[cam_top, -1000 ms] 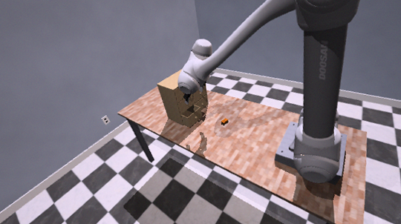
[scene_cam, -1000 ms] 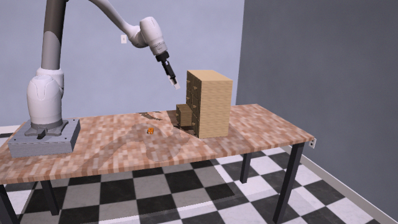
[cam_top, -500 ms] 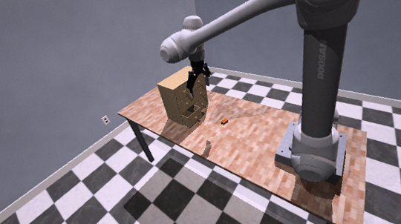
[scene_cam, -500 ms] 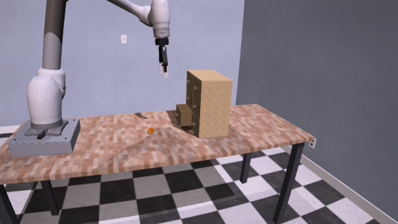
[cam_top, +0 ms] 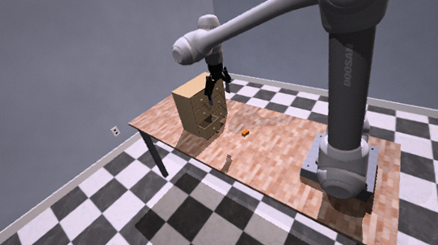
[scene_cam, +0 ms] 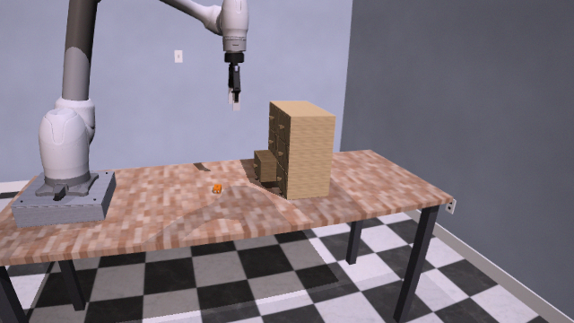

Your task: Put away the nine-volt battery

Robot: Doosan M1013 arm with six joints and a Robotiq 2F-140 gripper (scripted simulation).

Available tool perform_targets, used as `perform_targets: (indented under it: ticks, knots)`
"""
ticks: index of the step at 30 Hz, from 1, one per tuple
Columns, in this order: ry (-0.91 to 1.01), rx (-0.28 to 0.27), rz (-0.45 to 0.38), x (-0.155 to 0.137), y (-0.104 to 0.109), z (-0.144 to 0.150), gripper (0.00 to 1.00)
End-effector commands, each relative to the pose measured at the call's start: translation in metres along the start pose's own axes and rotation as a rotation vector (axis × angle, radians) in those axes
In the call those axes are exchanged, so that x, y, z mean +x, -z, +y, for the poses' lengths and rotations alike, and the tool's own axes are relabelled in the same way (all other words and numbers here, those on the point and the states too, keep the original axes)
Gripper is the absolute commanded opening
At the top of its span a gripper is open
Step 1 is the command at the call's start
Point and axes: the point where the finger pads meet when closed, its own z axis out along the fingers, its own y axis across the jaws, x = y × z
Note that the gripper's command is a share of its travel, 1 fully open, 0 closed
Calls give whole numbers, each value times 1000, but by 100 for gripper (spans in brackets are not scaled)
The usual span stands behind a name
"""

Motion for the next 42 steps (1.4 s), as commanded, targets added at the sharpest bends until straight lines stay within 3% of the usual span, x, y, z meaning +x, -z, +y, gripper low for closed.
perform_targets:
  ticks: [1,5,10,11,13,14,17,19,20,22,23,26,29,33,34,42]
  knots:
    - [-15,0,0,0,-2,1,100]
    - [-118,0,0,-2,-16,7,100]
    - [-447,2,-2,-13,-69,34,100]
    - [-497,2,-1,-13,-69,34,100]
    - [-602,4,-5,-22,-97,48,100]
    - [-655,4,-4,-22,-97,48,100]
    - [-815,6,-8,-33,-125,62,100]
    - [-815,6,-8,-33,-125,62,100]
    - [-969,7,-9,-39,-139,69,100]
    - [-1057,10,-14,-52,-163,81,100]
    - [-1108,9,-13,-52,-163,81,100]
    - [-1268,12,-18,-68,-191,96,100]
    - [-1428,13,-20,-79,-206,103,100]
    - [-1639,9,-13,-82,-210,105,100]
    - [-1690,6,-9,-82,-210,105,26]
    - [-1752,0,-1,-82,-210,105,26]
